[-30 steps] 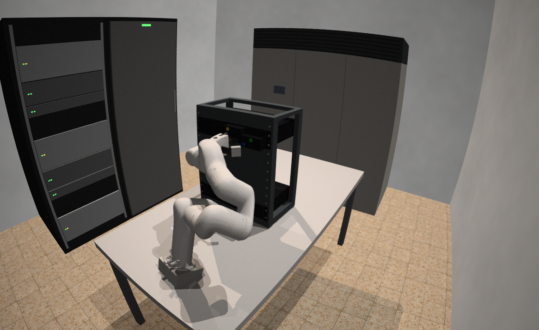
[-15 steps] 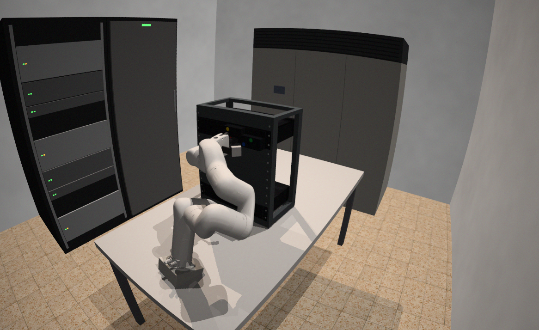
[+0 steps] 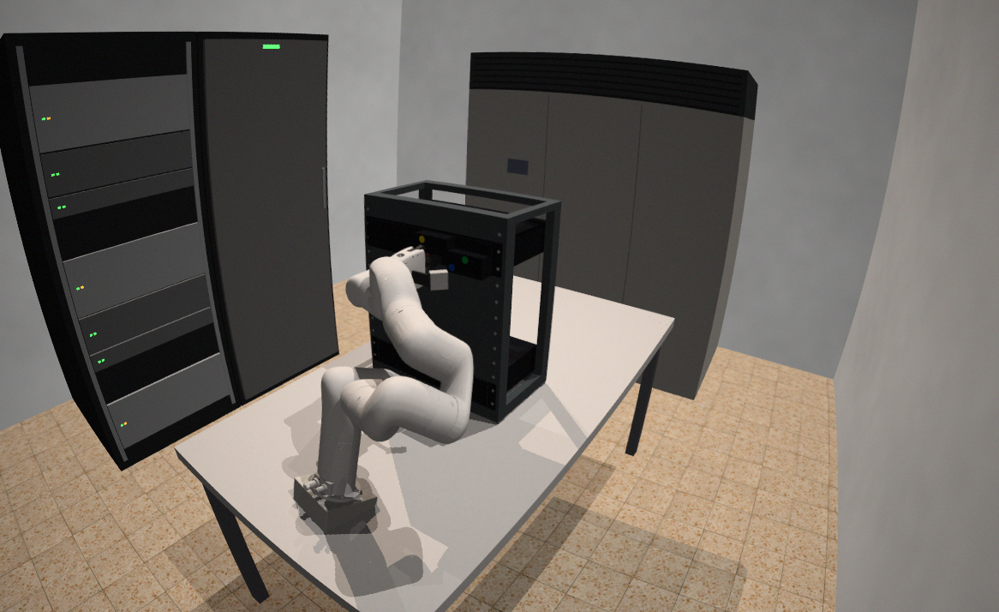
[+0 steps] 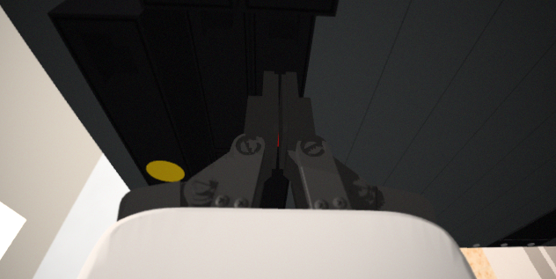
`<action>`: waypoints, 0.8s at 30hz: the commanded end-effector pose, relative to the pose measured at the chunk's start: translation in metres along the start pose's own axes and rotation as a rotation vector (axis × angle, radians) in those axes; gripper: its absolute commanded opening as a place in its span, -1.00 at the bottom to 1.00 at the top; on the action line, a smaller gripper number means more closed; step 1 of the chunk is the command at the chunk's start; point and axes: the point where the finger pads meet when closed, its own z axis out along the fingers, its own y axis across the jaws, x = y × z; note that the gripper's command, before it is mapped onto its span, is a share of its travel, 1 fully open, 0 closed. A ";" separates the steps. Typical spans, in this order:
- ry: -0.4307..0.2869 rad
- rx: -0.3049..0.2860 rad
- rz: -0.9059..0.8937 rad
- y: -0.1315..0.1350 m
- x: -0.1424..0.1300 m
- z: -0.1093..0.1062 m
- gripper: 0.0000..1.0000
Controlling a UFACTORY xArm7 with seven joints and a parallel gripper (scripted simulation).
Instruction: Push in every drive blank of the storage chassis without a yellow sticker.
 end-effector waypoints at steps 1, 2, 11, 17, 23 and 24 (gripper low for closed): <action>0.002 0.002 0.001 -0.002 0.001 0.001 -1.00; 0.002 0.002 0.001 -0.002 0.001 0.001 -1.00; 0.002 0.002 0.001 -0.002 0.001 0.003 -1.00; 0.002 0.002 0.001 -0.002 0.001 0.003 -1.00; 0.002 0.002 0.001 -0.002 0.001 0.005 -1.00; 0.002 0.002 0.001 -0.002 0.001 0.005 -1.00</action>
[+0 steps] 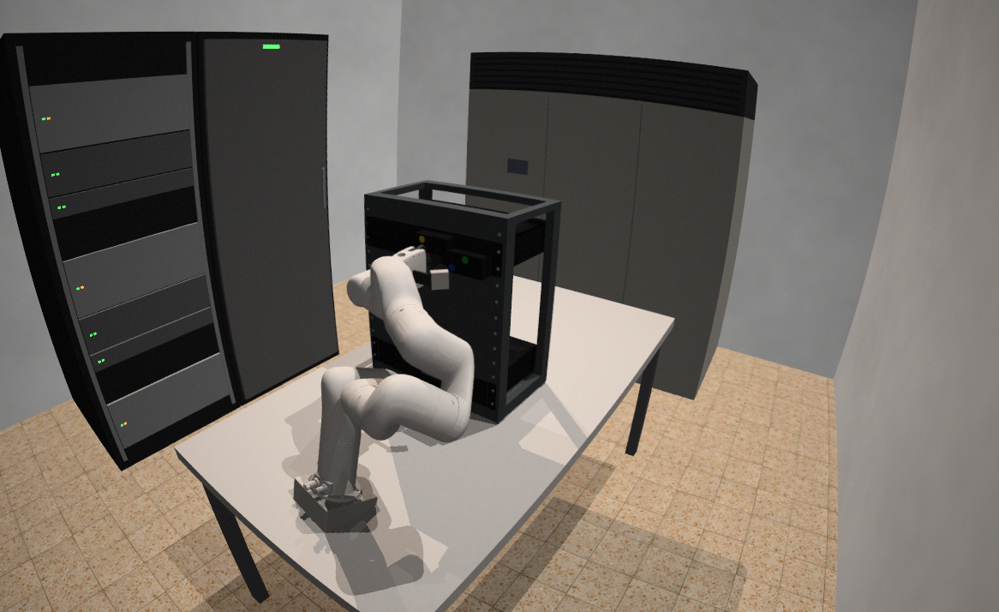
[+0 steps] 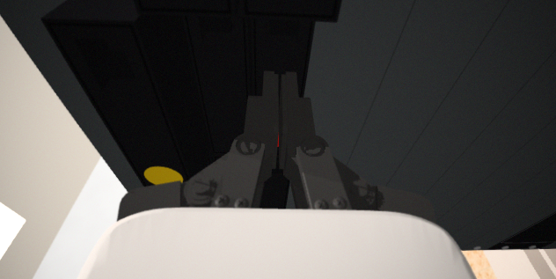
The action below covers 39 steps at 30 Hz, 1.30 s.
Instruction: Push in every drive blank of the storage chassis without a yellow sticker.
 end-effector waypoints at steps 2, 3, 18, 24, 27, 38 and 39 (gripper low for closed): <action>0.002 0.002 0.001 -0.002 0.001 0.002 -1.00; 0.002 0.002 0.001 -0.002 0.001 0.002 -1.00; 0.002 0.002 0.001 -0.002 0.001 -0.001 -1.00; 0.002 0.002 0.001 -0.002 0.001 -0.025 -1.00; 0.002 0.002 0.001 -0.001 0.001 -0.043 -1.00; 0.002 0.002 0.001 -0.001 0.001 -0.085 -1.00; 0.002 0.002 0.002 -0.001 0.001 -0.087 -1.00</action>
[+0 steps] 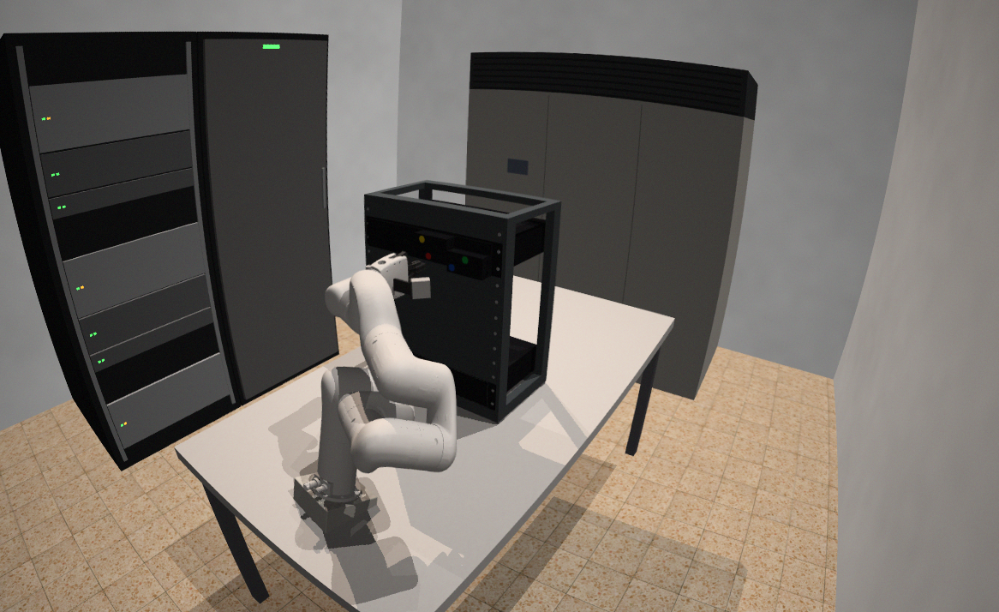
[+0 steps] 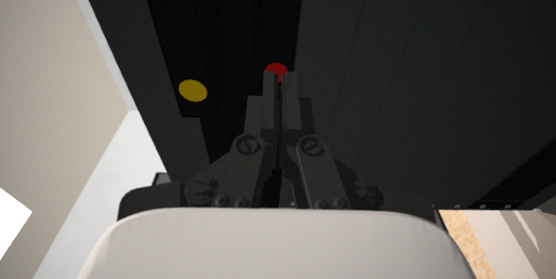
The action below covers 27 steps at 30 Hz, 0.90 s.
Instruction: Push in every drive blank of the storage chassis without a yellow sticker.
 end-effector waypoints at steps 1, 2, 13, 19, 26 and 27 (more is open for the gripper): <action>0.000 -0.005 0.002 -0.002 0.002 -0.021 -1.00; 0.000 -0.005 0.002 -0.002 0.002 -0.023 -1.00; 0.000 -0.005 0.002 -0.002 0.002 -0.026 -1.00; 0.000 -0.005 0.002 -0.002 0.002 -0.026 -1.00; 0.000 -0.005 0.002 -0.002 0.003 -0.026 -1.00; 0.000 -0.005 0.002 -0.002 0.003 -0.026 -1.00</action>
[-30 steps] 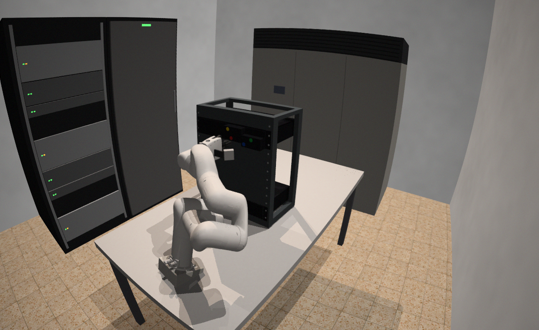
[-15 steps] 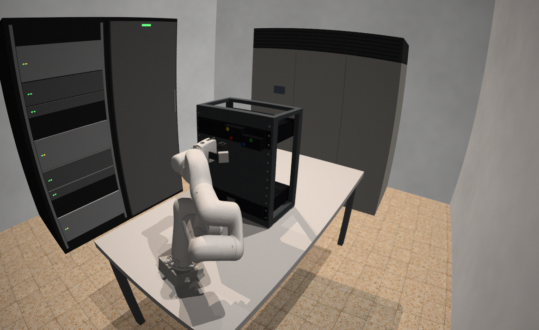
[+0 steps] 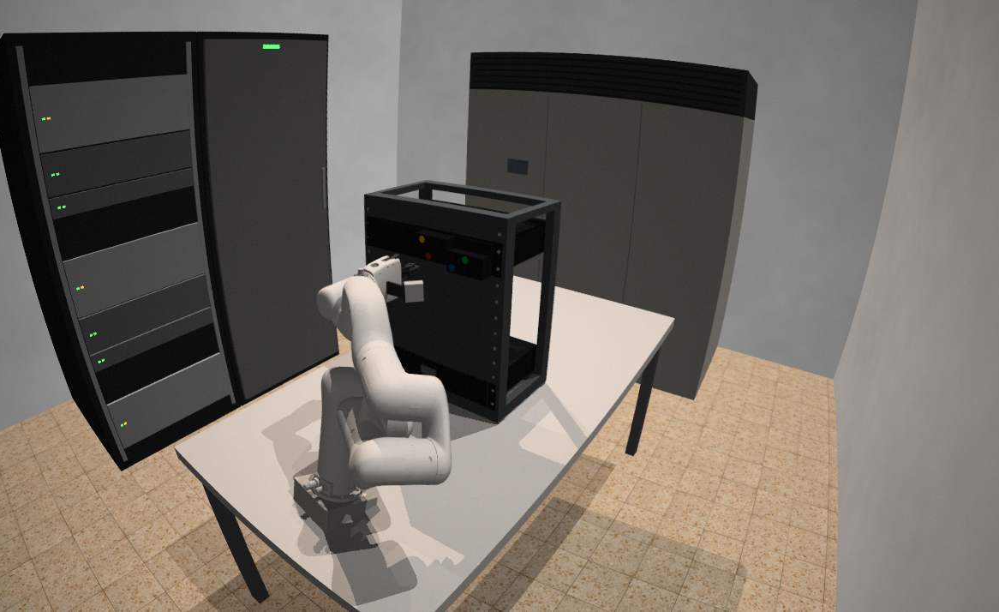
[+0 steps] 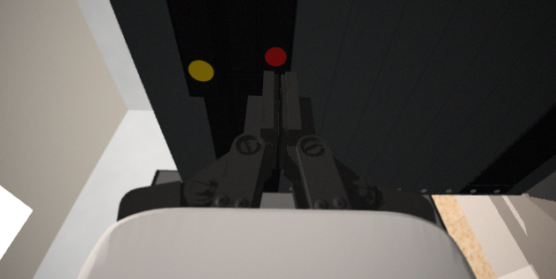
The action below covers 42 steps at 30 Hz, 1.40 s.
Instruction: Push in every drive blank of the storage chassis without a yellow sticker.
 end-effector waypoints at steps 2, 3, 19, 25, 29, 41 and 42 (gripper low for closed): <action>0.001 0.002 0.001 -0.001 0.004 0.000 -1.00; 0.001 0.002 0.001 -0.001 0.007 0.000 -1.00; 0.001 0.002 0.001 -0.001 0.081 -0.001 -1.00; 0.001 0.002 0.001 -0.001 0.103 -0.001 -1.00; 0.001 0.002 0.001 -0.001 0.109 -0.002 -1.00; 0.001 0.002 0.001 -0.001 0.109 0.003 -1.00; 0.001 0.001 0.001 -0.001 0.109 0.006 -1.00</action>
